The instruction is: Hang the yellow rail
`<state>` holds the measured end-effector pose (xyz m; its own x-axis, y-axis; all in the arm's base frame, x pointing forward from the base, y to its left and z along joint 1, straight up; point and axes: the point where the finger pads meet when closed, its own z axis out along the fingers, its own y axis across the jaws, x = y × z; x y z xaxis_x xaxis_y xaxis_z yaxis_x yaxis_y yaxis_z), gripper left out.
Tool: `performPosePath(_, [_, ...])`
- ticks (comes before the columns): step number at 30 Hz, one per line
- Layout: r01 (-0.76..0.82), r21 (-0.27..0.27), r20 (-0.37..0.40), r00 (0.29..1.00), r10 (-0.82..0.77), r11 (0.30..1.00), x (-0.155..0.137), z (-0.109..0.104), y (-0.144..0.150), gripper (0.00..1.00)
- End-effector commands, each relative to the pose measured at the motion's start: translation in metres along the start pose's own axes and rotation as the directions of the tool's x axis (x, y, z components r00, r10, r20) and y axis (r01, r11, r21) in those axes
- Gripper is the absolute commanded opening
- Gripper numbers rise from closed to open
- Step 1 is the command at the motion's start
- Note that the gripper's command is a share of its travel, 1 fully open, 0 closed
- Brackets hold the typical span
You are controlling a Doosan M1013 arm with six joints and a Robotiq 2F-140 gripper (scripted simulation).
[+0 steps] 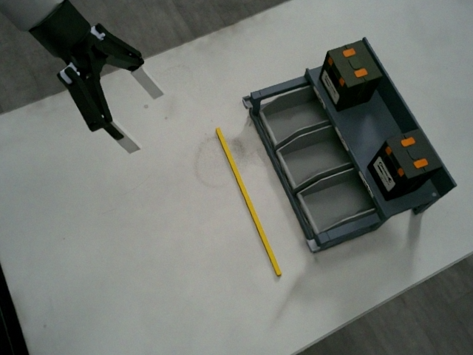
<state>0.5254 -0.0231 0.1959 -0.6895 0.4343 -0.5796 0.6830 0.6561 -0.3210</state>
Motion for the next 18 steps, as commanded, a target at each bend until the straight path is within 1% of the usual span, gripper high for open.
performPosePath(1, [-0.018,0.007,-0.009,1.000,0.018,1.000,0.0006,0.0011,-0.0004,1.00])
performPosePath(5, [-0.018,0.007,-0.009,1.000,0.018,1.000,0.0006,0.0011,-0.0004,1.00])
performPosePath(6, [-0.048,0.004,-0.013,0.999,0.048,0.999,-0.0018,-0.0003,0.0000,1.00])
performPosePath(10, [-0.200,0.021,-0.054,0.978,0.201,0.980,-0.0079,-0.0017,0.0008,1.00])
performPosePath(18, [-0.200,0.021,-0.054,0.978,0.201,0.980,-0.0079,-0.0017,0.0008,1.00])
